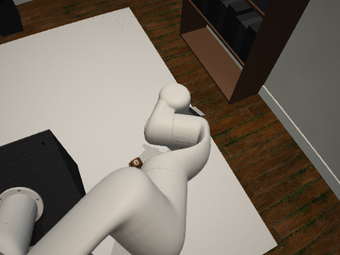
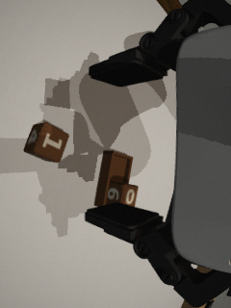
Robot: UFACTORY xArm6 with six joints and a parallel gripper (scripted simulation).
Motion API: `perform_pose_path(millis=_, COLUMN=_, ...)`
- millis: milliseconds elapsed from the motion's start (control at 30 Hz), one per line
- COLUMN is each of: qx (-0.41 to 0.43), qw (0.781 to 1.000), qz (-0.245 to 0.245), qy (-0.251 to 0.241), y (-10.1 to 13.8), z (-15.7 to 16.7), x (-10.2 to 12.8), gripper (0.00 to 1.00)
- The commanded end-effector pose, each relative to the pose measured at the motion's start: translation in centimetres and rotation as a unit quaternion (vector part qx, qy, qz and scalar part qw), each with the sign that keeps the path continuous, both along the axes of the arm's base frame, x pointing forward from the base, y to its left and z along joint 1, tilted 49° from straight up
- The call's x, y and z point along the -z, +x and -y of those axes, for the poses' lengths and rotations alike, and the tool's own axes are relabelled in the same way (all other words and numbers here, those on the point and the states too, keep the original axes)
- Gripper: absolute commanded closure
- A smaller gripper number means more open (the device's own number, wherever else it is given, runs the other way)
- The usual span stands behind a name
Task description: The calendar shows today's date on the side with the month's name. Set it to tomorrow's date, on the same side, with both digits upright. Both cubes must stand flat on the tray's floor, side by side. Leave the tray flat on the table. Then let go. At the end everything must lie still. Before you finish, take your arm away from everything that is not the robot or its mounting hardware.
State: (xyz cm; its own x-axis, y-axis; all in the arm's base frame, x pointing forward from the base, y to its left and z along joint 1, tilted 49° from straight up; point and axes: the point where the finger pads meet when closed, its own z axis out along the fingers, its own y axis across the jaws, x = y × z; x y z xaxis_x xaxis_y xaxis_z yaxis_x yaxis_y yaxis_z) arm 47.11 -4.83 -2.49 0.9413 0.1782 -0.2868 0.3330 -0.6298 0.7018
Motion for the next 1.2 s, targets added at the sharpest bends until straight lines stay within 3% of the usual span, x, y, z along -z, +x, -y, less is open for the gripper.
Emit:
perform_pose_path(millis=0, qx=-0.054, qw=0.996, qz=-0.067, qy=0.008, y=0.12, z=-0.12, x=-0.10, gripper=0.00)
perform_pose_path(millis=200, qx=-0.107, qw=0.986, qz=-0.127, qy=0.012, y=0.11, z=-0.13, x=-0.11, gripper=0.00)
perform_pose_path(millis=300, qx=-0.113, qw=0.984, qz=-0.134, qy=0.013, y=0.11, z=-0.13, x=-0.11, gripper=0.00)
perform_pose_path(millis=367, qx=-0.148, qw=0.973, qz=-0.175, qy=0.016, y=0.10, z=-0.13, x=-0.11, gripper=0.00)
perform_pose_path(millis=700, qx=-0.230, qw=0.935, qz=-0.269, qy=0.023, y=0.09, z=-0.14, x=-0.12, gripper=0.00)
perform_pose_path(millis=867, qx=-0.252, qw=0.921, qz=-0.295, qy=0.025, y=0.08, z=-0.14, x=-0.13, gripper=0.00)
perform_pose_path(millis=1167, qx=-0.334, qw=0.858, qz=-0.388, qy=0.032, y=0.07, z=-0.15, x=-0.14, gripper=0.00)
